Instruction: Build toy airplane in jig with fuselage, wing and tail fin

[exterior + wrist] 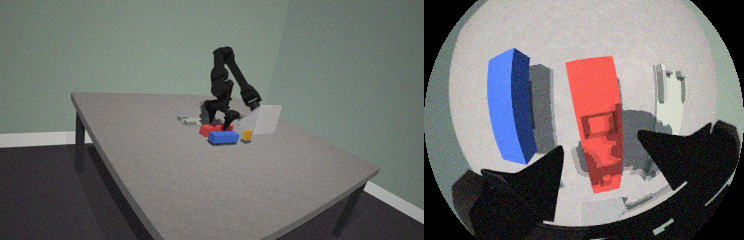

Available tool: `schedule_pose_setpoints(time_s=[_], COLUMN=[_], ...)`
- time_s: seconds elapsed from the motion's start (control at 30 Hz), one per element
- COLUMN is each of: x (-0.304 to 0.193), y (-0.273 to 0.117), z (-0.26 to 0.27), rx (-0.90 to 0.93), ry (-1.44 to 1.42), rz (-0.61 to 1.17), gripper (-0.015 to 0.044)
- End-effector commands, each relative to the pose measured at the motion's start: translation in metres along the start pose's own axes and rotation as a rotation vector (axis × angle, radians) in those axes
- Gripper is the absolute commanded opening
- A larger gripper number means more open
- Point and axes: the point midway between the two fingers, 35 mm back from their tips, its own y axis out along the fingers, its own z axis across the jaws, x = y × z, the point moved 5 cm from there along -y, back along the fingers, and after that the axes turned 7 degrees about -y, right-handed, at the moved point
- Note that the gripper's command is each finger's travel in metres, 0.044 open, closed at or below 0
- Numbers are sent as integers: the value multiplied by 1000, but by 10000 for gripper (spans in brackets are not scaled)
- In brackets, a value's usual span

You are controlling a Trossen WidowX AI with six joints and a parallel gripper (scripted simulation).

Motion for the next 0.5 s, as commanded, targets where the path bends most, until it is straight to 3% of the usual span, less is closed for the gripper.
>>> schedule_pose_setpoints(time_s=[0.0,0.43,0.47], x=[-3,-4,-4], y=[11,28,28], z=[1,1,1], rx=[-6,-8,-8], ry=[-11,-11,-11], rz=[13,13,13], gripper=[440,440,414])
